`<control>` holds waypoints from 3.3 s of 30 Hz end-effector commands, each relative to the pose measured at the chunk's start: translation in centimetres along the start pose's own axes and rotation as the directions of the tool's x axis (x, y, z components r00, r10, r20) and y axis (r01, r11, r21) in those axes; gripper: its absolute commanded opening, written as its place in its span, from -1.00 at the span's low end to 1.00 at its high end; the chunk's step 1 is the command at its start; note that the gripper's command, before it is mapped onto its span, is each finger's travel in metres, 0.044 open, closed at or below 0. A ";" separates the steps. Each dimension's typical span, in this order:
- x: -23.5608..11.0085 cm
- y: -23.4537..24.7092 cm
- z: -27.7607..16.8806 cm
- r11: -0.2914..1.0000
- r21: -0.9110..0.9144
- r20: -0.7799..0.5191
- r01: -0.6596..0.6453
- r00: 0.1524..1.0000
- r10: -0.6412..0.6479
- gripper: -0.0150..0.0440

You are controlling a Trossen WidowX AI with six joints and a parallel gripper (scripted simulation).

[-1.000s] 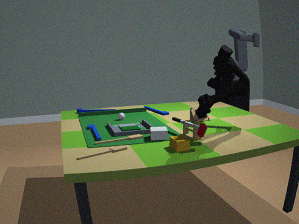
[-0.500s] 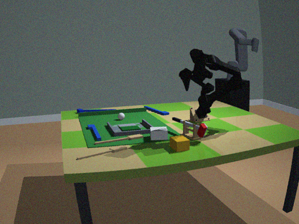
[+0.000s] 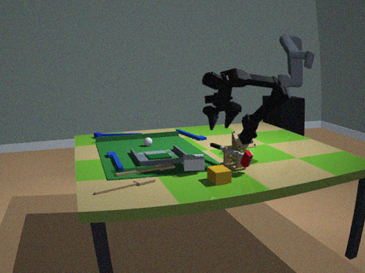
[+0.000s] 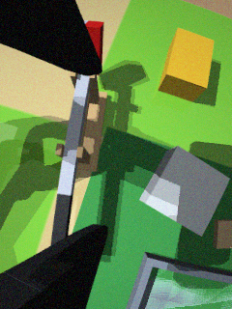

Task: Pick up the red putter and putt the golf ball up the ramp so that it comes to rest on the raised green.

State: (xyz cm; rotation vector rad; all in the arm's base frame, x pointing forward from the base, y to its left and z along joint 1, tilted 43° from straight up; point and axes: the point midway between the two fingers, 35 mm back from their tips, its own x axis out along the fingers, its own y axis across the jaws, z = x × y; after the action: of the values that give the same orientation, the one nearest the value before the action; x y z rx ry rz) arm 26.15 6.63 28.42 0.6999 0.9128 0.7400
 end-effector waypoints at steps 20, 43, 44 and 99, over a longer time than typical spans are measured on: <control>1.6 -8.0 -4.6 -0.121 0.931 -0.344 0.344 0.939 0.021 1.00; 5.7 -9.0 -6.4 -0.153 0.916 -0.370 0.372 0.928 0.042 1.00; 5.7 -9.0 -6.4 -0.153 0.916 -0.370 0.372 0.928 0.042 1.00; 1.2 -7.9 -4.2 -0.258 0.933 -0.269 0.250 0.962 -0.043 -0.49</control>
State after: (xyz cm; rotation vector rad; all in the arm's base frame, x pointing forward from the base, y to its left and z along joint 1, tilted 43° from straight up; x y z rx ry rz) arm 25.17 5.44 18.05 1.9651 1.7423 -0.5183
